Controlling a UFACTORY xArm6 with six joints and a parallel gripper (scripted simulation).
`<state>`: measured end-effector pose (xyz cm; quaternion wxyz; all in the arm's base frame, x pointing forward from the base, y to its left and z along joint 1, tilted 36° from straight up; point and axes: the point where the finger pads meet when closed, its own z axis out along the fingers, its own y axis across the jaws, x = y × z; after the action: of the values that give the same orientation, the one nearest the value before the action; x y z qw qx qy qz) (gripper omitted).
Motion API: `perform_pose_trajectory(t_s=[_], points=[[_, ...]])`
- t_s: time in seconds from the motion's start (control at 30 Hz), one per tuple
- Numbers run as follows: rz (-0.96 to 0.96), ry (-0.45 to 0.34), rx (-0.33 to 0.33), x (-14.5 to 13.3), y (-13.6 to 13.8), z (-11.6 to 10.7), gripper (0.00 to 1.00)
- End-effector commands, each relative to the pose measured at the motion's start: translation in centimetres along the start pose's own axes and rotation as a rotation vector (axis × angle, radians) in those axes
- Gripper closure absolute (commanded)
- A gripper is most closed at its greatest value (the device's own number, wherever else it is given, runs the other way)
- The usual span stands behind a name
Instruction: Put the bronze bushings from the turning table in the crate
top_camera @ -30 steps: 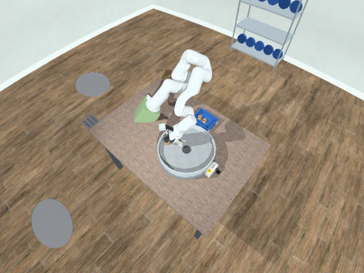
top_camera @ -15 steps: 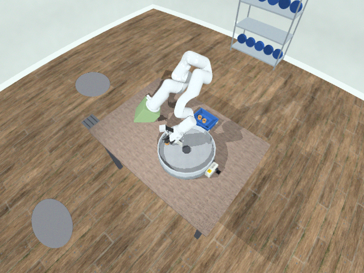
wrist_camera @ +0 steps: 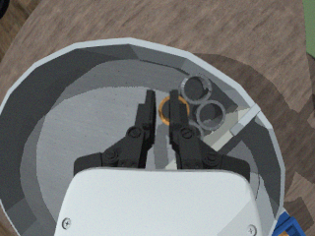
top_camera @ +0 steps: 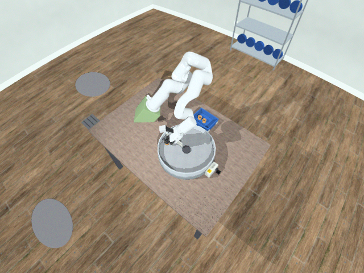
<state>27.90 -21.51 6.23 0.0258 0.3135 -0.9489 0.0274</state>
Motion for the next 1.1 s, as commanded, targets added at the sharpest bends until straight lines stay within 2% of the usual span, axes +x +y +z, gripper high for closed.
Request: perform_pose_trajectory(t_s=[0.0,0.83,0.87,1.07], points=[[0.001,-0.001,0.002,0.0,-0.09,-0.07,0.86],[0.001,-0.001,0.002,-0.83,-0.1,0.92,0.86],[0.001,-0.001,0.002,-0.83,-0.1,0.92,1.0],[0.001,-0.001,0.002,-0.83,-0.1,0.92,1.0]])
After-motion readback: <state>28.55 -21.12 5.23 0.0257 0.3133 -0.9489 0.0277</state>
